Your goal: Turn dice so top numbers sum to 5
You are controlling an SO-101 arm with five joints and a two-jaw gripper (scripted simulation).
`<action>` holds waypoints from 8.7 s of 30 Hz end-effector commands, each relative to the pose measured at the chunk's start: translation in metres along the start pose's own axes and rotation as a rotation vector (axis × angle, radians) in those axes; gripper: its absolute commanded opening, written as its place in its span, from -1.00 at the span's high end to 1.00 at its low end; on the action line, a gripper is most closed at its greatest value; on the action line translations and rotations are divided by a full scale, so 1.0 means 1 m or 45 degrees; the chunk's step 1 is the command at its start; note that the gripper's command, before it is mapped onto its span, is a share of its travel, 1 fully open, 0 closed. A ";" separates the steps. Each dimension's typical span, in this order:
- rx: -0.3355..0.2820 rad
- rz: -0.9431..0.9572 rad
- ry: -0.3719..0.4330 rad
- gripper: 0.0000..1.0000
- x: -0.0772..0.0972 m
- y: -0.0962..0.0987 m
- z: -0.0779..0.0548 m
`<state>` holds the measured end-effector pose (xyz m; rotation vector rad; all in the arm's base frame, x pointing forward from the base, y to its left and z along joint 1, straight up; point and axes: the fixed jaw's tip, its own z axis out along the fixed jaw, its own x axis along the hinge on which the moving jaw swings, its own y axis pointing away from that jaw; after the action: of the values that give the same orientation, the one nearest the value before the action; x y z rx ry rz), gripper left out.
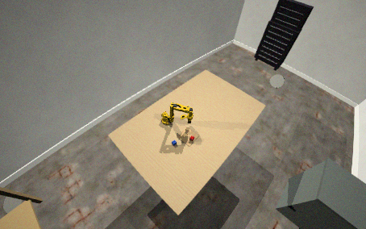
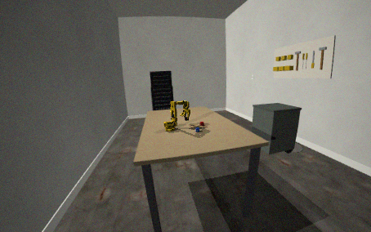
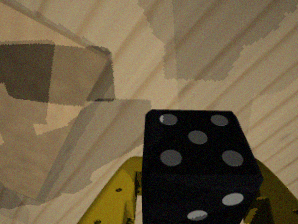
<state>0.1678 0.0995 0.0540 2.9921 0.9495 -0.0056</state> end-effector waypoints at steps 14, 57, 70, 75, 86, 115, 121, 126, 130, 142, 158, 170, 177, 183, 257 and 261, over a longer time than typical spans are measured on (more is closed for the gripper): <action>-0.001 0.003 0.062 1.00 0.007 0.002 -0.002; -0.001 0.003 0.062 1.00 0.008 0.002 0.012; -0.001 0.003 0.062 1.00 0.008 0.002 0.018; -0.001 0.003 0.062 1.00 0.008 0.002 0.018; -0.001 0.003 0.062 1.00 0.008 0.002 0.024; -0.001 0.003 0.062 1.00 0.008 0.002 0.032; -0.001 0.003 0.062 1.00 0.008 0.002 0.033; -0.001 0.003 0.062 0.98 0.008 0.002 0.033; -0.001 0.003 0.062 0.85 0.008 0.002 0.033; -0.001 0.003 0.062 0.65 0.008 0.002 0.033; -0.001 0.003 0.062 0.45 0.008 0.002 0.033; -0.001 0.003 0.062 0.29 0.008 0.002 0.033; -0.001 0.003 0.062 0.29 0.009 0.002 0.032; -0.001 0.003 0.062 0.29 0.010 0.002 0.023; 0.007 0.306 0.061 0.29 0.005 0.000 -0.026; 0.008 0.361 0.061 0.29 0.005 -0.001 -0.026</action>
<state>0.1671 0.0991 0.0704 3.0771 0.5900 -0.0265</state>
